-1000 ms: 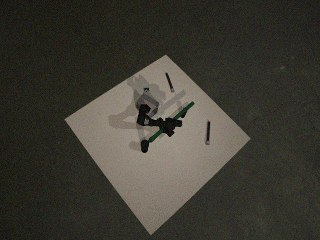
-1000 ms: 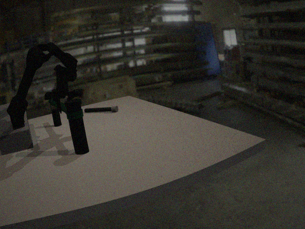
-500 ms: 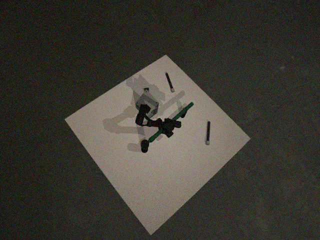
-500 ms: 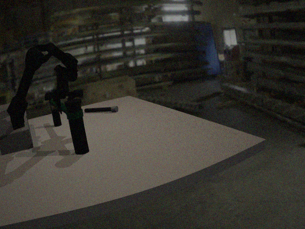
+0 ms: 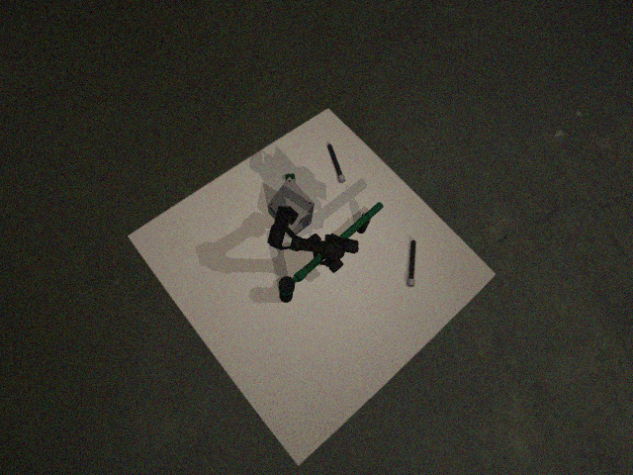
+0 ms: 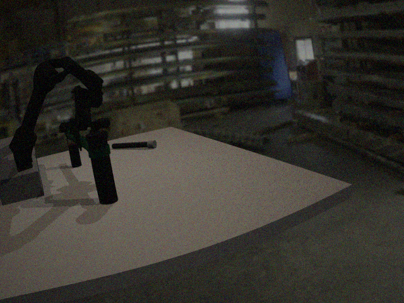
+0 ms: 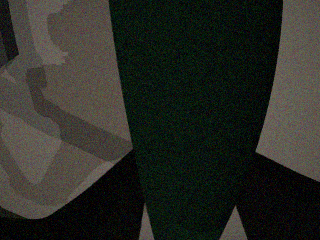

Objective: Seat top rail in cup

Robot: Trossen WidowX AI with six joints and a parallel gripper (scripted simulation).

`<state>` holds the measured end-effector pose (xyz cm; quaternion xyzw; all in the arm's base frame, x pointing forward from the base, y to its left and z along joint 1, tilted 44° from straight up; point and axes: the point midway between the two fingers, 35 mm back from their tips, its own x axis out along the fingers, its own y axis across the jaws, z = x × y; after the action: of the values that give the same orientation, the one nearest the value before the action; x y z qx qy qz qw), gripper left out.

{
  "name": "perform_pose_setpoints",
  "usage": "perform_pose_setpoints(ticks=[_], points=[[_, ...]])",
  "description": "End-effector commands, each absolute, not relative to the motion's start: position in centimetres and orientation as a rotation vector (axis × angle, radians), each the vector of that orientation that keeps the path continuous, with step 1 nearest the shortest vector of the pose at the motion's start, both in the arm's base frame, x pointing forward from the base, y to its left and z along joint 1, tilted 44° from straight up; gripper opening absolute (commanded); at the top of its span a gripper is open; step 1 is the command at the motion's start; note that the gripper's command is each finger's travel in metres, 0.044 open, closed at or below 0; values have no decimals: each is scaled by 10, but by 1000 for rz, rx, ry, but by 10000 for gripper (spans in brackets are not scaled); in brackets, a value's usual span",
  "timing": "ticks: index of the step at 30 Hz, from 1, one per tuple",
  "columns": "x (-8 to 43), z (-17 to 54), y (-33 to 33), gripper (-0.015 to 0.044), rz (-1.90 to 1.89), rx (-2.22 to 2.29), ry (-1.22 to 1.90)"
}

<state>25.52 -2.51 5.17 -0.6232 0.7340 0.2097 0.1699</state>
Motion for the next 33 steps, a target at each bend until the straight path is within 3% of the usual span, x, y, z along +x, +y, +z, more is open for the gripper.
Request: perform_pose_setpoints(ticks=[1, 8, 23, 33], points=[[255, 52, -24, 262, 594, -1771, 2084], [258, 51, 0, 440, 600, -1769, 2080], [262, 69, 62, 440, 661, -1832, 1968], [262, 70, 64, 440, 664, -1834, 1963]])
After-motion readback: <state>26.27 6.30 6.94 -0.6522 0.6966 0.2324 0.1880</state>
